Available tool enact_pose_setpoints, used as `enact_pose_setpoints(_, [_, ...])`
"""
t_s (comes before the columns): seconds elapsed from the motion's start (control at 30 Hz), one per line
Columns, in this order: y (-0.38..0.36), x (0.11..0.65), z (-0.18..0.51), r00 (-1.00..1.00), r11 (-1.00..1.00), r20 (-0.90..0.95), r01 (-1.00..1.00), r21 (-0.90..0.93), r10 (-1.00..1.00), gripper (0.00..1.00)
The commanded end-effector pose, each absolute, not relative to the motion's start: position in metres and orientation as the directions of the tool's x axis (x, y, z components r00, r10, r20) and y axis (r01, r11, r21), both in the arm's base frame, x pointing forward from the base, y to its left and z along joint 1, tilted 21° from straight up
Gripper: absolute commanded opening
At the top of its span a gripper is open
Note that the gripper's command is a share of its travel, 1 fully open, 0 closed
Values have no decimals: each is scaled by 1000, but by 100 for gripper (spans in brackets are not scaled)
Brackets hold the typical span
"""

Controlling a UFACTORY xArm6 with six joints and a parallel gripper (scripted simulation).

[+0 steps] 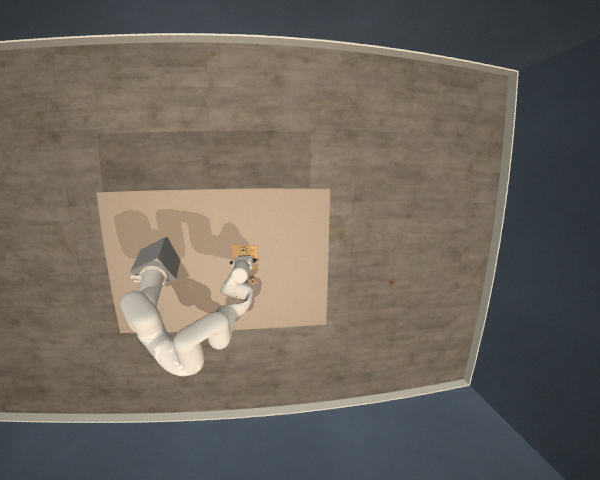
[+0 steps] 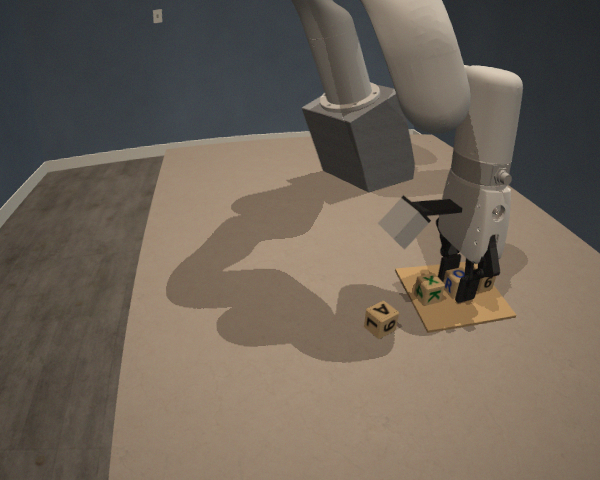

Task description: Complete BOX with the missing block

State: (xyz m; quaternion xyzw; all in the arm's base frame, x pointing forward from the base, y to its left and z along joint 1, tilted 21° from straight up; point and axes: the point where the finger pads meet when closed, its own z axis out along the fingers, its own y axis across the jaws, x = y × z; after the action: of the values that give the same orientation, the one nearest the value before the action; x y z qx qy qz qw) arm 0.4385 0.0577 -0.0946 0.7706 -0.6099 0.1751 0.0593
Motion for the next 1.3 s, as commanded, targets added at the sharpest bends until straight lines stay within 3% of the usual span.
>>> enact_pose_setpoints(0.0, [59,439,-92,195,-250,342,-960,-125,-919,47])
enact_pose_setpoints(0.93, [86,422,-10,195,-250,342,-960,-125,-919,47])
enact_pose_setpoints(0.97, [86,422,-10,195,-250,342,-960,-125,-919,100])
enact_pose_setpoints(1.27, [86,422,-10,195,-250,342,-960,-125,-919,100])
